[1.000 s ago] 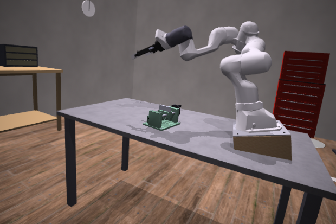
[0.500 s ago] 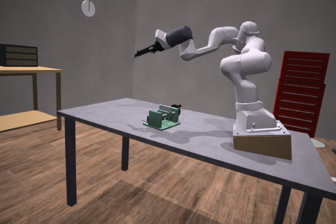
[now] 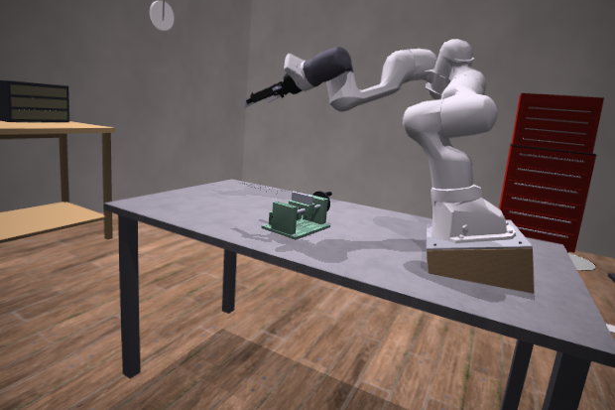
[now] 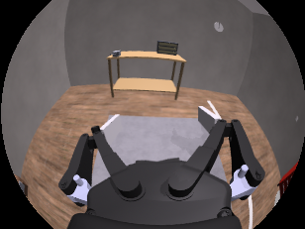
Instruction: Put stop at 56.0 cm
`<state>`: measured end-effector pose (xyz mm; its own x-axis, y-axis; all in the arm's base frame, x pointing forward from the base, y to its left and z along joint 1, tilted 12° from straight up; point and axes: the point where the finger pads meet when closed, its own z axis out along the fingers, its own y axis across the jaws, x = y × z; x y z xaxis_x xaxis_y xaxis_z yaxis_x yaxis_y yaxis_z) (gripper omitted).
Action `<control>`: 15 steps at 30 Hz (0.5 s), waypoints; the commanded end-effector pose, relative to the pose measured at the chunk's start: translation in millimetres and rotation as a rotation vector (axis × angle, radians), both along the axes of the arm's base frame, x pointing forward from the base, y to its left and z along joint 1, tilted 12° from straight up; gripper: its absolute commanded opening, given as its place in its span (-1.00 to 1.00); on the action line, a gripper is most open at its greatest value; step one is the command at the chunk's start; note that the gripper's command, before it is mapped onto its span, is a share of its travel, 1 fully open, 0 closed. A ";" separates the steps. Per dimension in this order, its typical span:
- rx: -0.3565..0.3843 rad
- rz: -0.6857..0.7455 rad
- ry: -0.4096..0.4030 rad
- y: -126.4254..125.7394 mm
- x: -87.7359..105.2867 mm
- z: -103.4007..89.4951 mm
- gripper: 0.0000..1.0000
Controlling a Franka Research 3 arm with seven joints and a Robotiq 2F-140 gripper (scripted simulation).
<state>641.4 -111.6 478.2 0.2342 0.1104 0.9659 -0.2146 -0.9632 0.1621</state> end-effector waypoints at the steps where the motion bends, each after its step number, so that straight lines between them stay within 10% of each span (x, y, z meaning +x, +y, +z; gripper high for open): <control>1: 0.110 -0.060 0.024 -17.6 -5.0 -13.2 1.00; 3: 0.281 -0.161 0.067 -57.0 -24.6 -54.1 1.00; 6: 0.397 -0.231 0.092 -57.6 -24.8 -54.7 1.00; 7: 0.434 -0.258 0.112 -78.7 -44.0 -86.7 1.00; 15: 0.593 -0.360 0.141 -78.7 -44.0 -86.7 1.00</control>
